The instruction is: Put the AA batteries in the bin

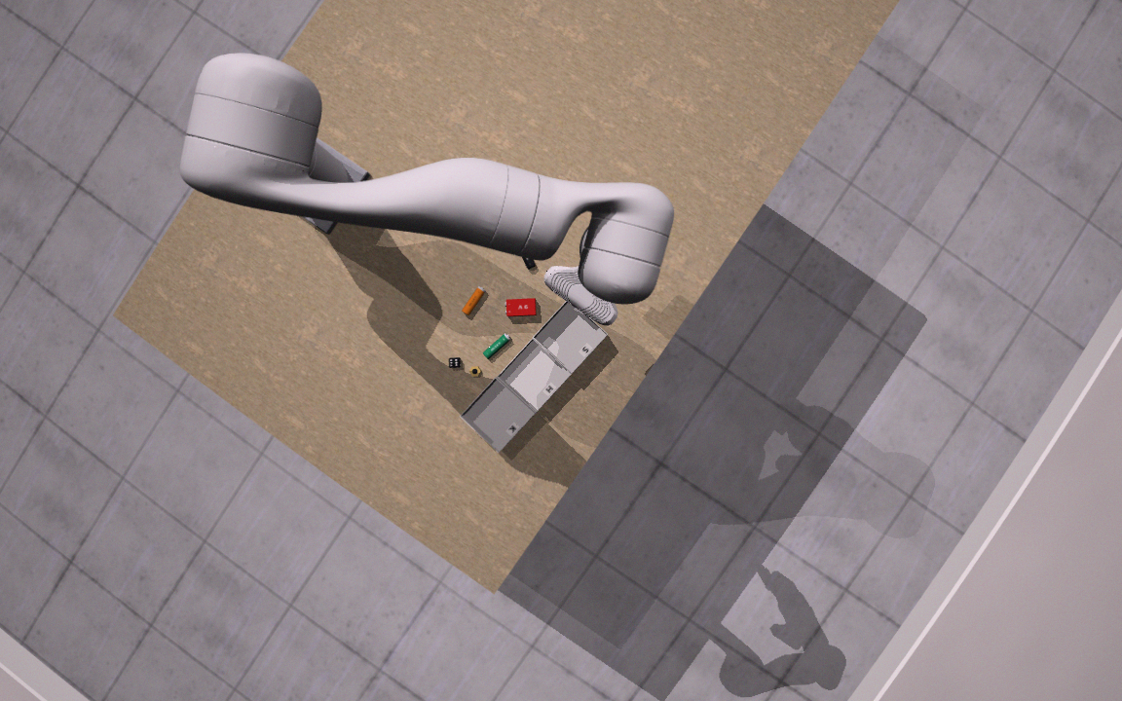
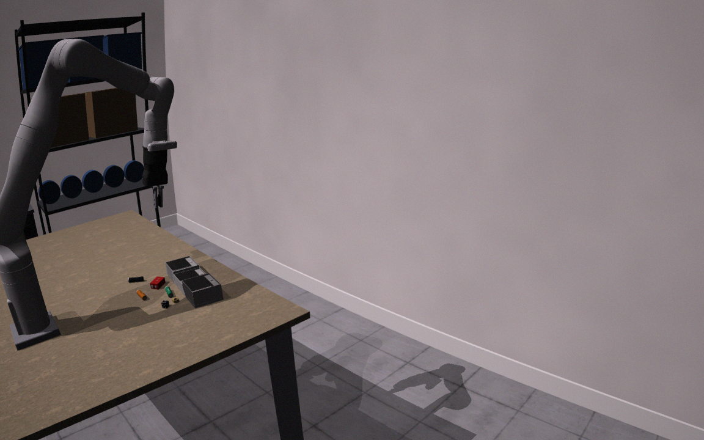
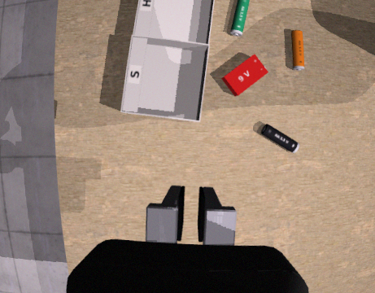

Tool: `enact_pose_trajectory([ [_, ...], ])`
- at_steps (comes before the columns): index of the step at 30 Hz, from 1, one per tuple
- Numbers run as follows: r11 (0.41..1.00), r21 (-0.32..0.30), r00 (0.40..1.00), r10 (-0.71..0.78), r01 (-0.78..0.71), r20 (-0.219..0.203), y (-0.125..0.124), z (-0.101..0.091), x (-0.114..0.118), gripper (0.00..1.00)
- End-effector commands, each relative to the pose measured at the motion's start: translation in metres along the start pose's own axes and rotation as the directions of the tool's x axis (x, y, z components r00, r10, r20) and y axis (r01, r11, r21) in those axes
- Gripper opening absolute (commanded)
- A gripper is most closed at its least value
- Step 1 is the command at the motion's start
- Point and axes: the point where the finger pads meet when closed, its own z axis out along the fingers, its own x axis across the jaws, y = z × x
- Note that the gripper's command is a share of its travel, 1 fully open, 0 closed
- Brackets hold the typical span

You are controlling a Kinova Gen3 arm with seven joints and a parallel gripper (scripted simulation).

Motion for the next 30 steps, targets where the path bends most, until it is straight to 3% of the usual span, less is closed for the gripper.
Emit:
enact_pose_trajectory([
  [1, 0.998, 0.010, 0.998, 0.064, -0.065, 0.022, -0.009, -0.009, 0.007, 0.31],
  [8, 0.934, 0.016, 0.934, 0.355, -0.356, 0.048, -0.039, -0.010, 0.028, 0.31],
  [12, 0.846, 0.011, 0.844, 0.532, -0.534, 0.065, -0.058, -0.010, 0.043, 0.31],
  [17, 0.688, -0.004, 0.685, 0.723, -0.726, 0.084, -0.075, -0.009, 0.059, 0.31],
  [19, 0.688, -0.004, 0.685, 0.723, -0.726, 0.084, -0.075, -0.009, 0.059, 0.31],
  [30, 0.210, -0.066, 0.204, 0.975, -0.975, 0.092, -0.112, -0.006, 0.098, 0.31],
])
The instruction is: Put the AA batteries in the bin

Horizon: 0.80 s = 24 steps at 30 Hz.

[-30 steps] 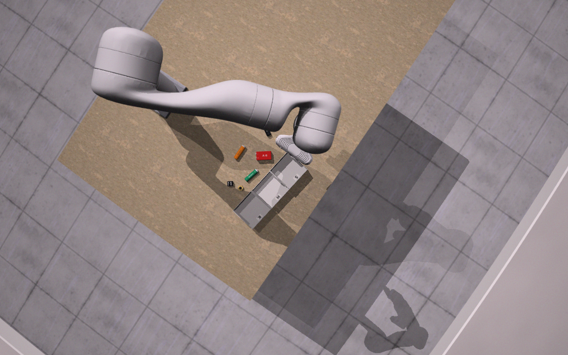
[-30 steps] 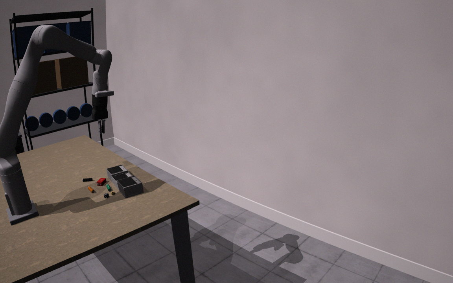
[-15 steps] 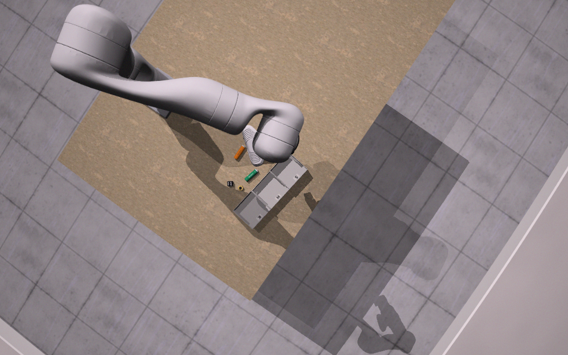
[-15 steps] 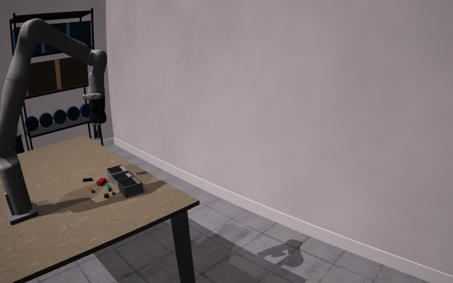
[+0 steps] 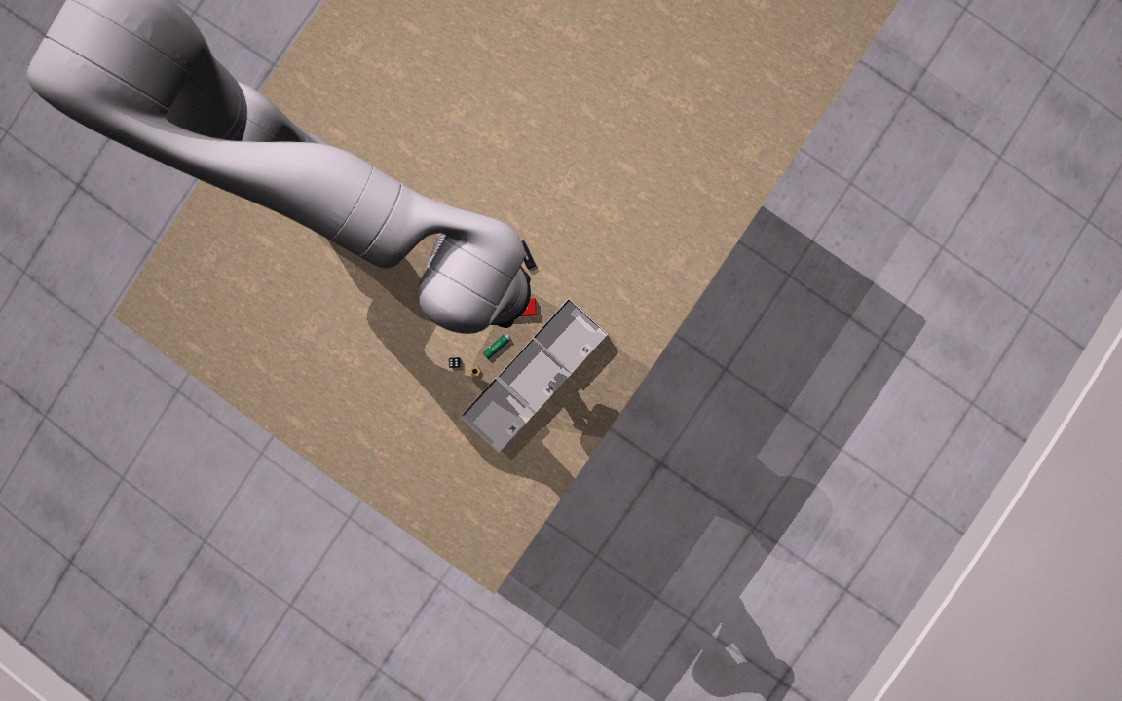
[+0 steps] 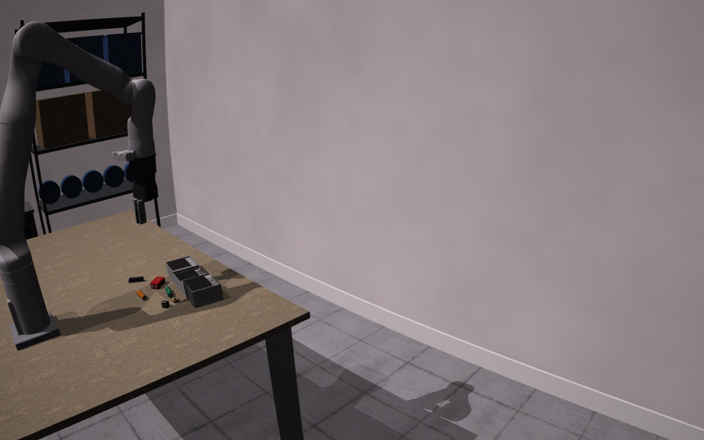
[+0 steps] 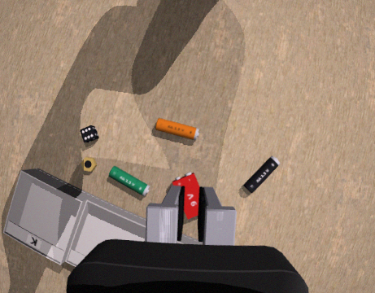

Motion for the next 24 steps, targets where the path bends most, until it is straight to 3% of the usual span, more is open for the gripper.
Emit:
enact_pose_trajectory([
  [1, 0.994, -0.018, 0.994, 0.112, -0.112, 0.010, -0.013, -0.005, -0.005, 0.31],
  [3, 0.978, -0.022, 0.978, 0.209, -0.209, 0.011, -0.014, -0.004, -0.005, 0.31],
  [15, 0.978, -0.022, 0.978, 0.209, -0.209, 0.011, -0.014, -0.004, -0.005, 0.31],
  [21, 0.996, -0.018, 0.996, -0.089, 0.089, 0.017, 0.001, 0.024, -0.044, 0.31],
  [24, 0.990, -0.017, 0.990, -0.138, 0.139, 0.018, 0.004, 0.028, -0.050, 0.31],
])
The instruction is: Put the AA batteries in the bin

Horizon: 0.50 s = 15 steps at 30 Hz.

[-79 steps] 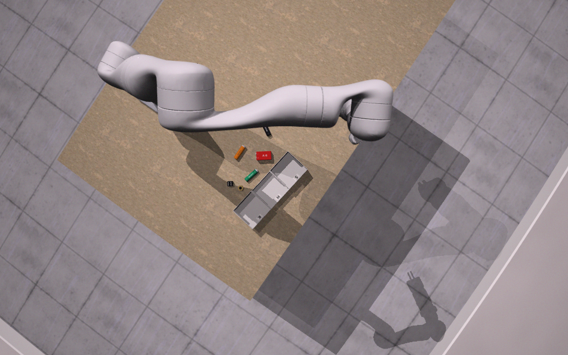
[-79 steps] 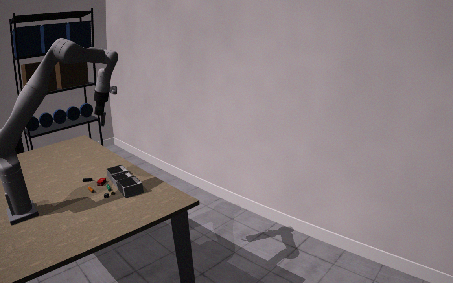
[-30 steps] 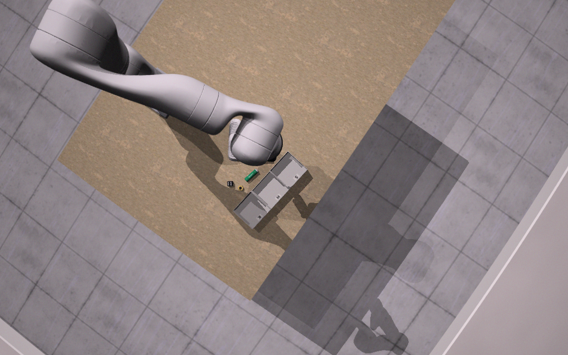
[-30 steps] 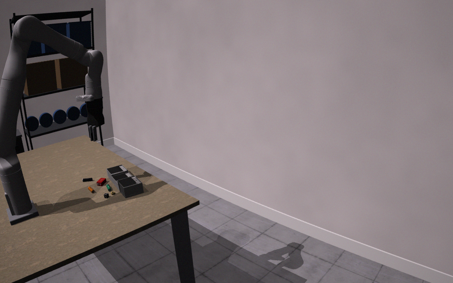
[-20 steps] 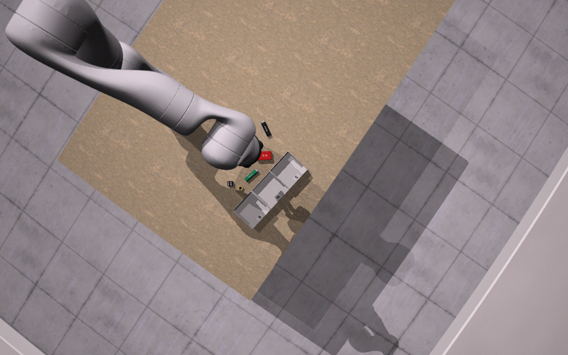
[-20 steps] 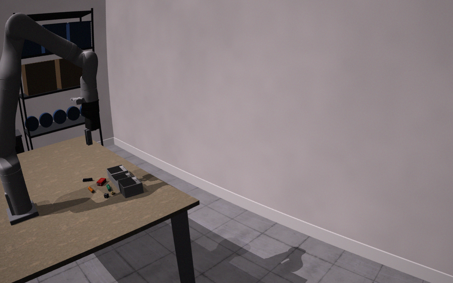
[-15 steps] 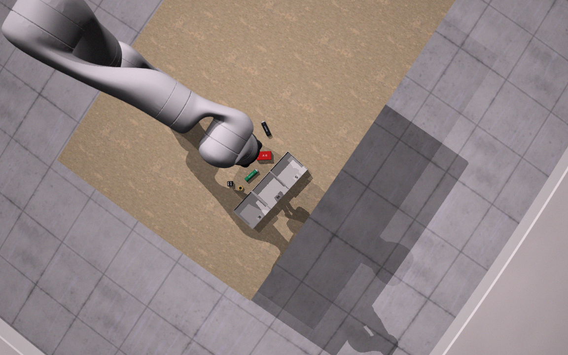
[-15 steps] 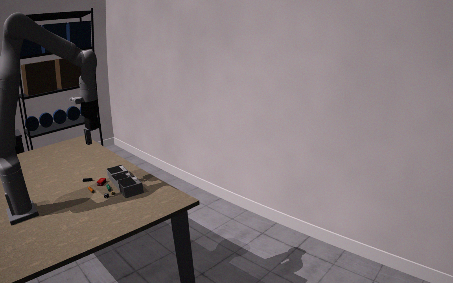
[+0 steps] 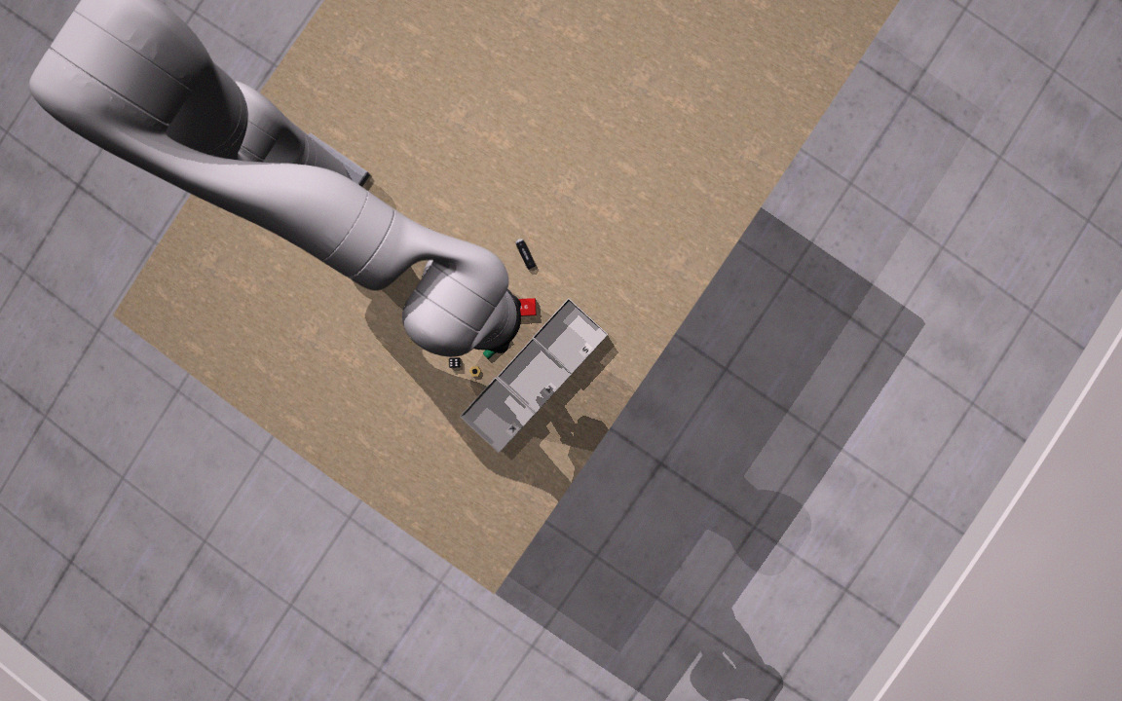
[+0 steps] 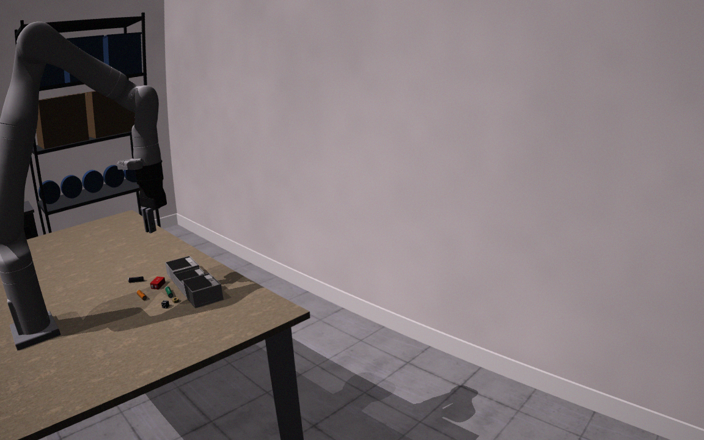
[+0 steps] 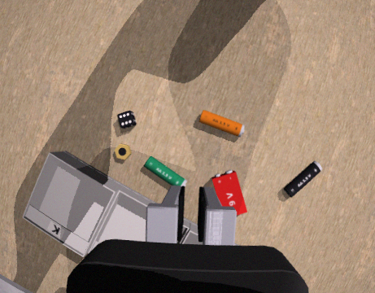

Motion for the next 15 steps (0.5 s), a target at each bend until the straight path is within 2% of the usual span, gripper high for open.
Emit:
enact_pose_trajectory([
  [1, 0.996, 0.011, 0.995, -0.094, 0.094, -0.017, 0.001, 0.016, -0.018, 0.31],
  [6, 0.944, 0.006, 0.944, -0.329, 0.329, -0.017, 0.010, 0.040, -0.050, 0.31],
  [14, 0.799, 0.000, 0.799, -0.601, 0.601, 0.001, 0.026, 0.080, -0.101, 0.31],
  [15, 0.799, 0.000, 0.799, -0.601, 0.601, 0.001, 0.026, 0.080, -0.101, 0.31],
])
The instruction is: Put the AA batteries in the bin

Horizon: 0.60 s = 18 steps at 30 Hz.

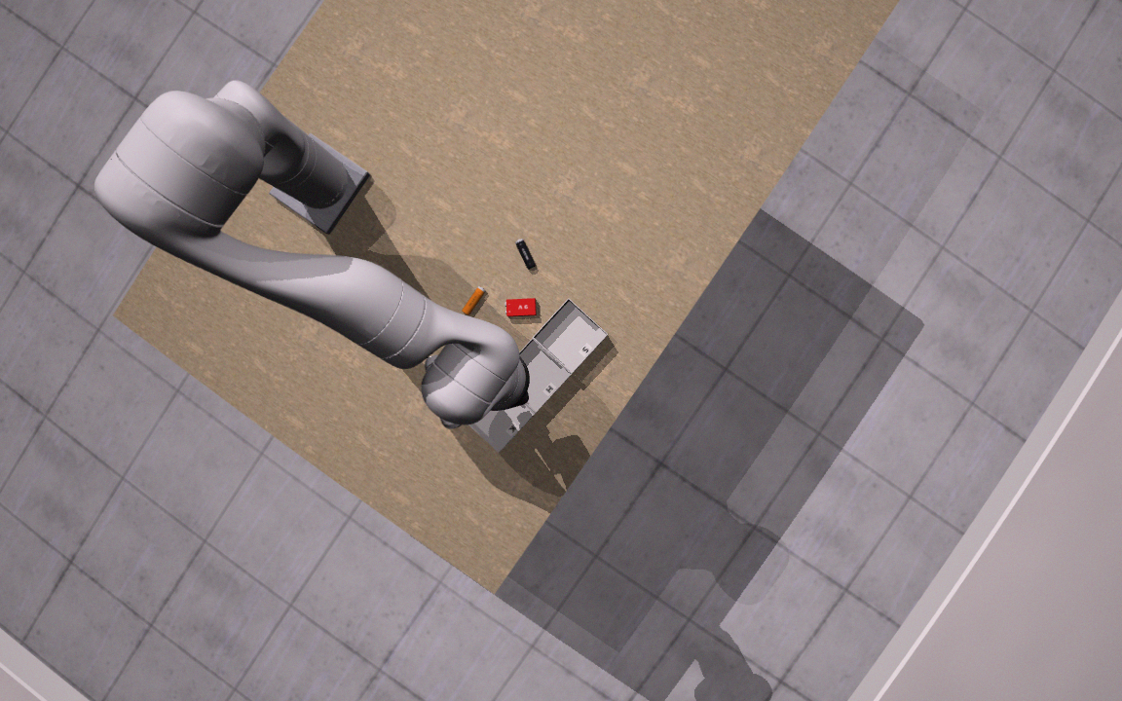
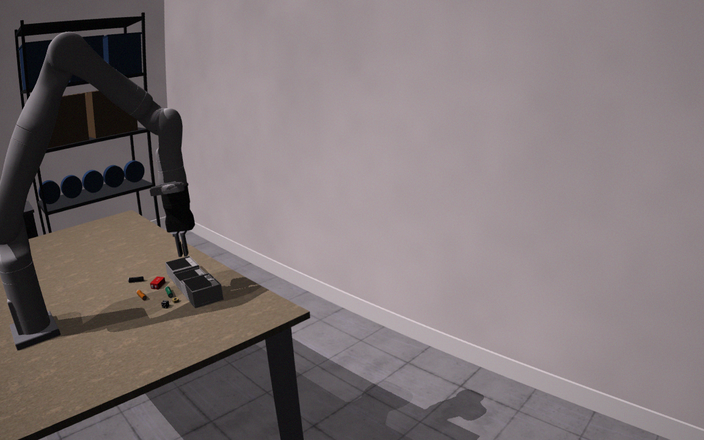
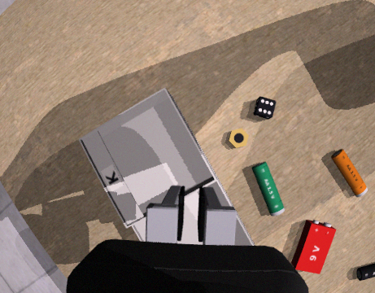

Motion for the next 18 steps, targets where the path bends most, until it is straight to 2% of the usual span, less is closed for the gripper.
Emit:
enact_pose_trajectory([
  [1, 0.997, -0.005, 0.997, -0.075, 0.075, -0.034, -0.013, 0.015, -0.010, 0.31],
  [2, 0.983, -0.009, 0.982, -0.185, 0.185, -0.044, -0.015, 0.020, -0.016, 0.31],
  [6, 0.937, -0.014, 0.936, -0.350, 0.349, -0.038, -0.023, 0.041, -0.041, 0.31],
  [11, 0.833, -0.020, 0.832, -0.553, 0.553, -0.034, -0.023, 0.041, -0.041, 0.31],
  [16, 0.664, -0.031, 0.663, -0.748, 0.747, -0.033, -0.023, 0.041, -0.041, 0.31],
  [18, 0.664, -0.031, 0.663, -0.748, 0.747, -0.033, -0.023, 0.041, -0.041, 0.31],
])
